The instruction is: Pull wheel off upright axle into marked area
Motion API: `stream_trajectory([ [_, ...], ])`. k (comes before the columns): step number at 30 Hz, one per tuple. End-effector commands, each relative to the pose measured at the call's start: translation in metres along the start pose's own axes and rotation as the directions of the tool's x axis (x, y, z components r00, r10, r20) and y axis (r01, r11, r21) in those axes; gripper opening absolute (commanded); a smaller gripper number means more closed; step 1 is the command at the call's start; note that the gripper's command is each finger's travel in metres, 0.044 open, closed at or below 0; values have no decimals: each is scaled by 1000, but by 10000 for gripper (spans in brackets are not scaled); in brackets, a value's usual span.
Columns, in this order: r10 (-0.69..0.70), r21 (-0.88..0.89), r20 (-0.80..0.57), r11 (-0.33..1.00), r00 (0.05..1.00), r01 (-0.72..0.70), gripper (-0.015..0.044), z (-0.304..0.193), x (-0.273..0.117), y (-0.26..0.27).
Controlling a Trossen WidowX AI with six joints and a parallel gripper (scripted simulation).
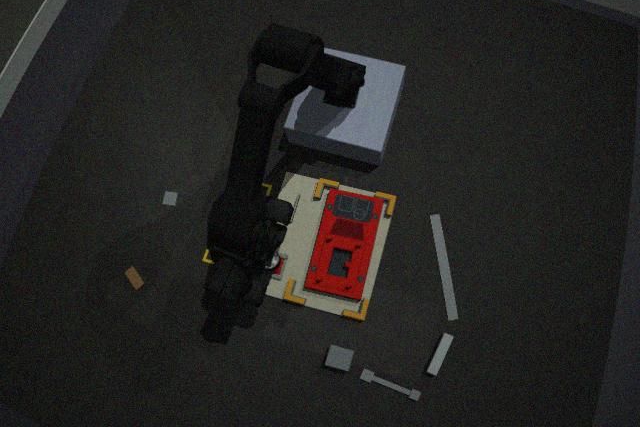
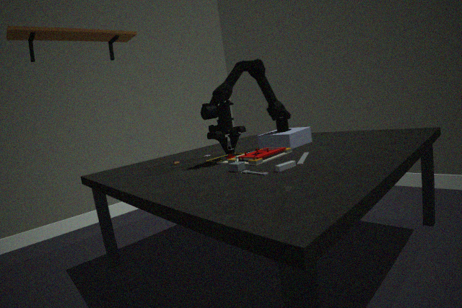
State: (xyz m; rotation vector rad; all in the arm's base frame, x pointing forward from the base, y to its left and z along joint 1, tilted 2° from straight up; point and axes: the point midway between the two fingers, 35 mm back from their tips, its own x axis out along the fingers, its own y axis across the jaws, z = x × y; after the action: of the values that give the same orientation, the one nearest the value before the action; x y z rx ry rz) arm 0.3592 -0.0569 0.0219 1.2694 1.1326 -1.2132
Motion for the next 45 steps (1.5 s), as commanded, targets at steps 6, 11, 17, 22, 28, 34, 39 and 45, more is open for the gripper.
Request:
stream_trajectory([
  [6, -2, 0, -1, 1000, 1000, 2, 0, 0, -3, -1],
  [11, -2, 0, -1, 1000, 1000, 2, 0, 0, -5, -1],
  [17, -1, 0, -2, 1000, 1000, 1, 0, 0, -7, -1],
  [22, 0, 0, -2, 1000, 1000, 0, 0, 0, -9, 0],
  [28, 1, 0, -2, 1000, 1000, -1, 0, 0, -11, 0],
  [34, 2, 0, -2, 1000, 1000, -2, 0, 0, -13, 0],
  [39, 3, 0, -2, 1000, 1000, -3, 0, 0, -14, 0],
  [45, 4, 0, -3, 1000, 1000, -4, 0, 0, -16, 0],
])
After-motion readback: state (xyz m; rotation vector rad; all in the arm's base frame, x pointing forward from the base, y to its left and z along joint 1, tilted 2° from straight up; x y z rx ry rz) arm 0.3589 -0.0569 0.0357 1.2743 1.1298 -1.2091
